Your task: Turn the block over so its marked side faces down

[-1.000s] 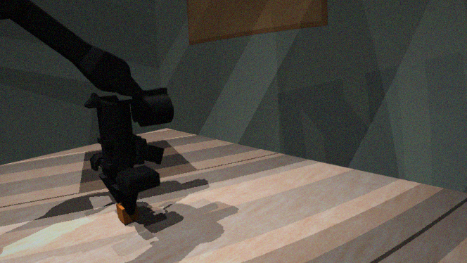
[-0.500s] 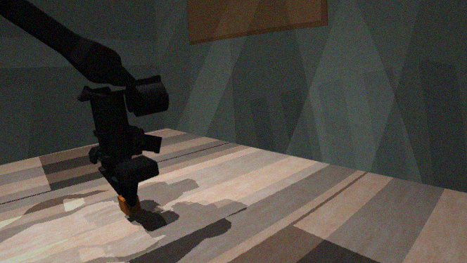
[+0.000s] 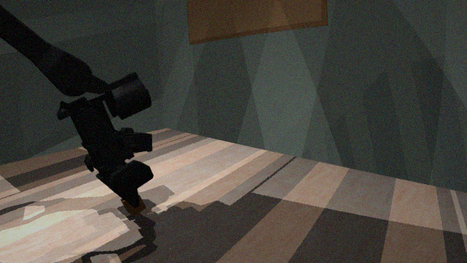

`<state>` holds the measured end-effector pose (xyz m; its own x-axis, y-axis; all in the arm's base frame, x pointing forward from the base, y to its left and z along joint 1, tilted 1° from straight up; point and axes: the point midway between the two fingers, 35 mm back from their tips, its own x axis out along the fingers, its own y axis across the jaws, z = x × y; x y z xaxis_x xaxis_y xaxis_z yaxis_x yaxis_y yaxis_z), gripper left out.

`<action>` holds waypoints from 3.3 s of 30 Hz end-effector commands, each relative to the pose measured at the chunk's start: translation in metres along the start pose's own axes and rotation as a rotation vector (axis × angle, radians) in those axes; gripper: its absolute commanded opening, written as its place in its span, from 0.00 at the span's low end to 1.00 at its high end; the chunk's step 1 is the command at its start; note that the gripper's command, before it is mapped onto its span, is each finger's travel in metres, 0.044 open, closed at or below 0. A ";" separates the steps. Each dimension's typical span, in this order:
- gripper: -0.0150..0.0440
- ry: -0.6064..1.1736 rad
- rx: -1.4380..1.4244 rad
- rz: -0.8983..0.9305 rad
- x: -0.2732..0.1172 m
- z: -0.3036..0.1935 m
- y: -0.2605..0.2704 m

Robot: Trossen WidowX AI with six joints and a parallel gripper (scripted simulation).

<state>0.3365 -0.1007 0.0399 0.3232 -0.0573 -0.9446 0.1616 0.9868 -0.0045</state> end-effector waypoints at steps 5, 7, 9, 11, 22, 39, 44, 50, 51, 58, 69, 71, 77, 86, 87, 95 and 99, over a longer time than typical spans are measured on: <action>0.25 -0.142 -0.007 0.000 -0.004 -0.001 0.000; 0.25 -0.173 -0.008 0.000 -0.004 -0.002 0.000; 0.25 -0.204 -0.010 -0.001 -0.005 -0.003 0.000; 0.25 -0.225 -0.011 -0.001 -0.006 -0.004 0.000; 0.25 -0.280 -0.008 -0.001 0.004 -0.001 -0.001; 0.25 -0.532 -0.002 0.002 0.030 -0.002 -0.002; 0.25 -0.605 -0.004 0.002 0.030 -0.006 -0.002; 0.25 -0.693 -0.008 0.002 0.027 -0.012 -0.001; 0.25 -0.707 -0.009 0.002 0.026 -0.013 0.000; 0.25 -0.751 -0.011 0.002 0.022 -0.016 0.000; 0.25 -0.766 -0.011 0.002 0.021 -0.016 0.000; 0.25 -0.766 -0.011 0.002 0.021 -0.016 0.000; 0.43 -0.766 -0.011 0.002 0.021 -0.016 0.000; 0.83 -0.766 -0.011 0.002 0.021 -0.016 0.000; 0.88 -0.766 -0.011 0.002 0.021 -0.016 0.000; 1.00 -0.766 -0.011 0.002 0.021 -0.016 0.000; 1.00 -0.766 -0.011 0.002 0.021 -0.016 0.000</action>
<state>0.3292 -0.0997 0.0161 0.8807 -0.1443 -0.4512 0.1530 0.9881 -0.0173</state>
